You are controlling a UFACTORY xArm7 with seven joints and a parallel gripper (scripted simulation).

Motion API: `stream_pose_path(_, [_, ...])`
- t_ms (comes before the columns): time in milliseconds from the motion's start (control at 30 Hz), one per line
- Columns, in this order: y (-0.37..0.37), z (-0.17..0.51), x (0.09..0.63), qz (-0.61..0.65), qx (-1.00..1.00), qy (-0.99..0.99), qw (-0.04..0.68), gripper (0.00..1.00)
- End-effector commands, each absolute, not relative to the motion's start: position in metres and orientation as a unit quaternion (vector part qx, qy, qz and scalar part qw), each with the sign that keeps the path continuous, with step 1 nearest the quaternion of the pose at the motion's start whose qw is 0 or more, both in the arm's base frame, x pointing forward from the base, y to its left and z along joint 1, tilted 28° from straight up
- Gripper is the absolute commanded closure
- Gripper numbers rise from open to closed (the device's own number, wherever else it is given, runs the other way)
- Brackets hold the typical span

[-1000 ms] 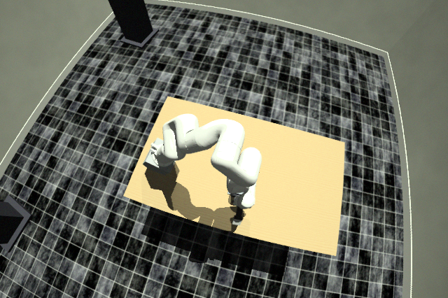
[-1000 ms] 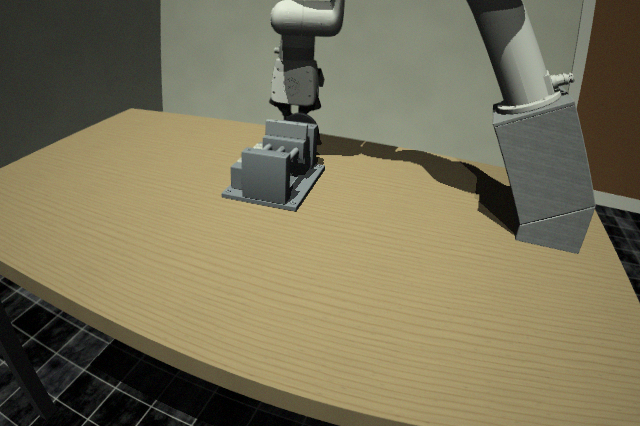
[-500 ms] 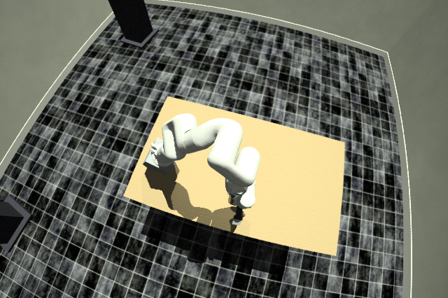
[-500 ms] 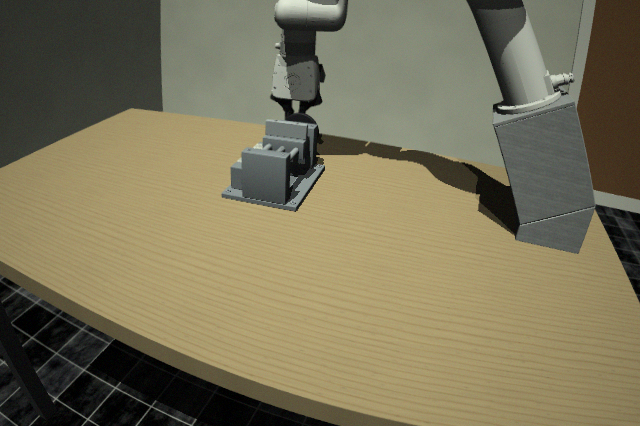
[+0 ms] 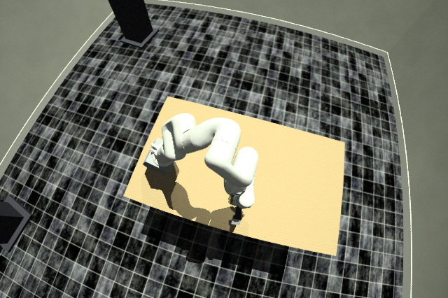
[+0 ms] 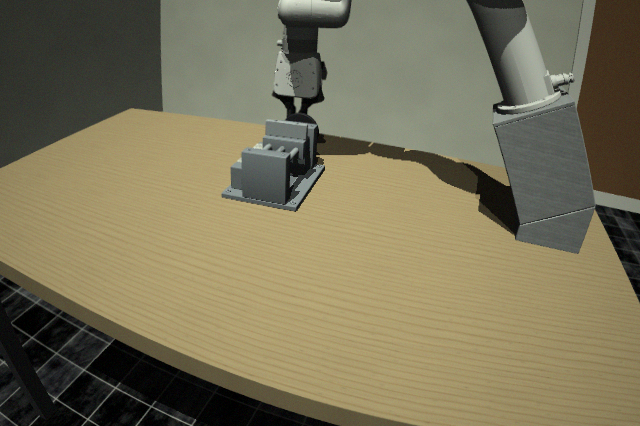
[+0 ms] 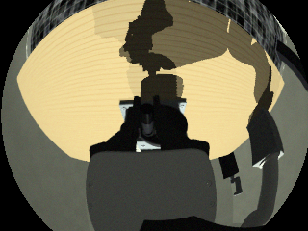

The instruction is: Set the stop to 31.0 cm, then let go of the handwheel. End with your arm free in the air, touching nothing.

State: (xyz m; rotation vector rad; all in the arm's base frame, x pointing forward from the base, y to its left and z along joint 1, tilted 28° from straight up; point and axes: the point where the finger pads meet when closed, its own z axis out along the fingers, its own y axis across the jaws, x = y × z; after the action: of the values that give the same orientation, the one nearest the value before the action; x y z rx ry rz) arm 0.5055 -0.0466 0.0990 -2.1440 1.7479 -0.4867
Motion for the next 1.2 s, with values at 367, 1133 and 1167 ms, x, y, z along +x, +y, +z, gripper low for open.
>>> stream_pose_path(367, [-0.048,0.101,0.499,-0.171,-0.752,0.614,0.166,0.94])
stream_pose_path(1133, [-0.05,0.101,0.49,-0.171,-0.752,0.614,0.166,0.94])
stream_pose_path(1167, [-0.05,0.101,0.489,-0.171,-0.752,0.614,0.166,0.94])
